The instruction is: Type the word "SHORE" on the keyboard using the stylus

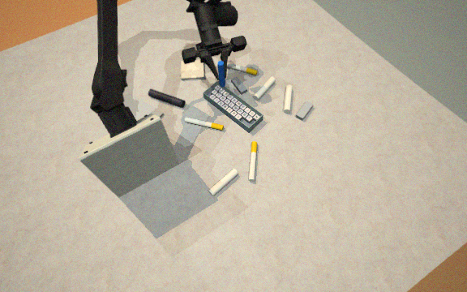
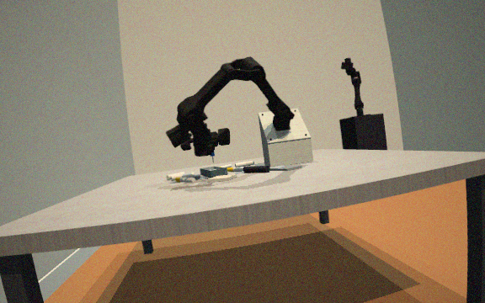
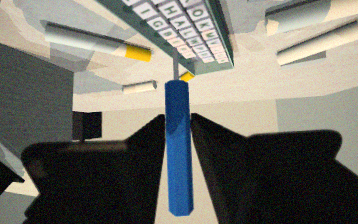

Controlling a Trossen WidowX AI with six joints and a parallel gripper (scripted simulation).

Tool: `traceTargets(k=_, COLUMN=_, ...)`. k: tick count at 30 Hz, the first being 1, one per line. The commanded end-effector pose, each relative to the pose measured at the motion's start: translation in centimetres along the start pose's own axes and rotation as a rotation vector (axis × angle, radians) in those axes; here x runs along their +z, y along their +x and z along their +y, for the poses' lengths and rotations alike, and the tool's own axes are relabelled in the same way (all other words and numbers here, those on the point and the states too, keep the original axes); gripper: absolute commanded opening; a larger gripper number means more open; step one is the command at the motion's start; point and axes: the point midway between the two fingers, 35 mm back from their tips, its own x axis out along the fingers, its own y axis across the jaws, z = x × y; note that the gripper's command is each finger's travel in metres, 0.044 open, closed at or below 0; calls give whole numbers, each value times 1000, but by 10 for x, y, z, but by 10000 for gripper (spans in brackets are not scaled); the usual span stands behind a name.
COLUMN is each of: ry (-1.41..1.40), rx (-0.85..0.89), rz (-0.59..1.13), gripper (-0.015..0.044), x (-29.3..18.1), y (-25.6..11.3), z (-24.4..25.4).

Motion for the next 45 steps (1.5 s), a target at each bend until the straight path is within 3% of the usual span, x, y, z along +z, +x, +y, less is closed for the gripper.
traceTargets(k=1, ry=2, rx=8, rz=-1, gripper=0, x=11, y=8, z=1)
traceTargets(k=6, ry=1, rx=8, rz=-1, gripper=0, x=15, y=10, z=1)
traceTargets(k=9, ry=1, rx=8, rz=-1, gripper=79, x=17, y=12, z=1)
traceTargets(k=10, ry=1, rx=8, rz=-1, gripper=81, x=17, y=12, z=1)
traceTargets(k=45, ry=1, rx=8, rz=-1, gripper=81, x=26, y=16, z=2)
